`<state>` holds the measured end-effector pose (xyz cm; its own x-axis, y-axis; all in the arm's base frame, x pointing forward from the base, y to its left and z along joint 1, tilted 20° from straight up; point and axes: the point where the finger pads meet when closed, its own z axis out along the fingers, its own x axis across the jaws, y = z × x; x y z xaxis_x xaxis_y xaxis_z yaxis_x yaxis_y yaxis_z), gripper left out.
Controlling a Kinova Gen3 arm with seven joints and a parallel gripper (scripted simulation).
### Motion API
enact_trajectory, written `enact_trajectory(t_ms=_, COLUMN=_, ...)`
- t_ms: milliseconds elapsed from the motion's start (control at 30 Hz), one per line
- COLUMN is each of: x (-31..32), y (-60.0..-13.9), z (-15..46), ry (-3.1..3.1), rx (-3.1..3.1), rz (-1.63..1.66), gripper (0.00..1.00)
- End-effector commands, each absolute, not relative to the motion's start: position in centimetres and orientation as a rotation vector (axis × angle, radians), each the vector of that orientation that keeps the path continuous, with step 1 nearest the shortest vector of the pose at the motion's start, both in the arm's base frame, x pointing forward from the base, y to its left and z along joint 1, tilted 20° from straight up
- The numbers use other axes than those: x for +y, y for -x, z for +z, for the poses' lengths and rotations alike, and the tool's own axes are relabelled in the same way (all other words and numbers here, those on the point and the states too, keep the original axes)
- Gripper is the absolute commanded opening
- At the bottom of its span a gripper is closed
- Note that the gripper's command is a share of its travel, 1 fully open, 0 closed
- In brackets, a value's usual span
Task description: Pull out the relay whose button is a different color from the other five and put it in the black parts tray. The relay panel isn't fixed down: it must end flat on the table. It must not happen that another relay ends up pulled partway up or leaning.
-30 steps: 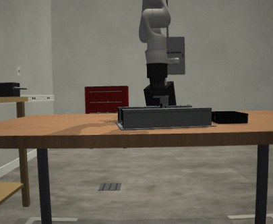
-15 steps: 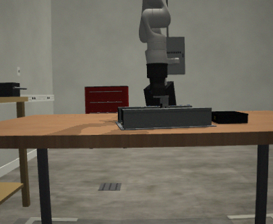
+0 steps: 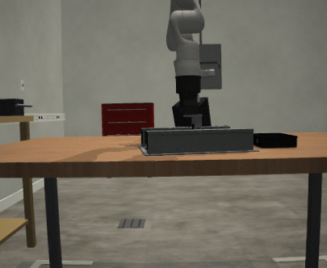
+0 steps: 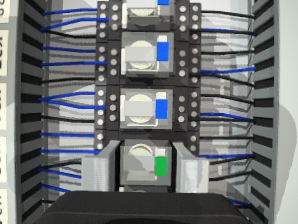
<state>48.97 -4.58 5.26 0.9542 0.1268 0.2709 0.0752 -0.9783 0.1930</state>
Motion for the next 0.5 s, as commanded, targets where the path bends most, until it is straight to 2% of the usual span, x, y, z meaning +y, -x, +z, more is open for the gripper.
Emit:
enact_trajectory(t_ms=0, x=-4.44, y=-49.33, z=5.3, ry=-2.925, rx=0.155, rz=0.436, gripper=0.0)
enact_trajectory(t_ms=467, x=-4.42, y=-49.2, z=5.47, ry=-2.915, rx=0.162, rz=0.511, gripper=0.0)
